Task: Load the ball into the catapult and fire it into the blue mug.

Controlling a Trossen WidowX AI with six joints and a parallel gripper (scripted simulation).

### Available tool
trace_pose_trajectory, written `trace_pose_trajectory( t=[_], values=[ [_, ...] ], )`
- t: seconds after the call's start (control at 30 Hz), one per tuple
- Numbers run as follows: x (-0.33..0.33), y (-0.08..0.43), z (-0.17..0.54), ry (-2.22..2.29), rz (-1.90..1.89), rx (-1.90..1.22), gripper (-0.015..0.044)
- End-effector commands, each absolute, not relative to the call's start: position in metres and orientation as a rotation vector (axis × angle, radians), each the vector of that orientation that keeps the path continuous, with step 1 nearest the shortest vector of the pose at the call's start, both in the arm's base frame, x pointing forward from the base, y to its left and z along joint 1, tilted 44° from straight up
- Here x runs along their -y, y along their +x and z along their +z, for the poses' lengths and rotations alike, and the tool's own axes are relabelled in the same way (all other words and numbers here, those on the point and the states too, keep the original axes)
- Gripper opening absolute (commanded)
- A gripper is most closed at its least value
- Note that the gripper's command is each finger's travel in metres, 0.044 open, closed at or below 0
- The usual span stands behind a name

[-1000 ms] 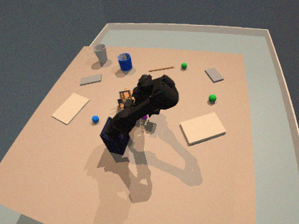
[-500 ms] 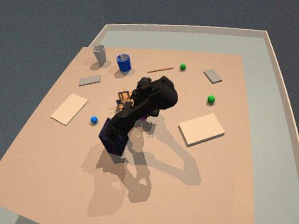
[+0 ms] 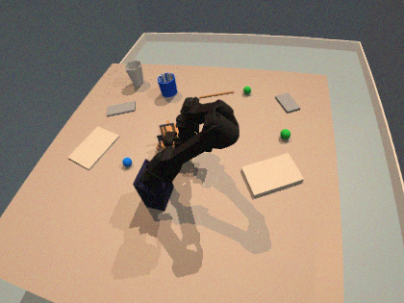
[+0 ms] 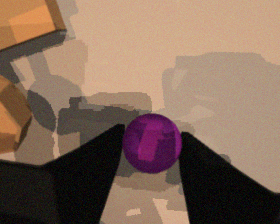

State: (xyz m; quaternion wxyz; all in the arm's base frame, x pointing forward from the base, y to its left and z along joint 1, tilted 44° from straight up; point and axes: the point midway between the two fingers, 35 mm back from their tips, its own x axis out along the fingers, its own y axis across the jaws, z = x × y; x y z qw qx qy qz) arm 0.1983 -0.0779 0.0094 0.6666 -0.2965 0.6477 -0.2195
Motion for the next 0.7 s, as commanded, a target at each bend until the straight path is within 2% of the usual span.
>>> trace_pose_trajectory(
  t=[0.0,0.67],
  values=[
    [0.062,0.202,0.022,-0.659,-0.488,-1.454,0.0000],
    [0.011,0.188,0.081,-0.674,-0.508,-1.452,0.0000]
  ],
)
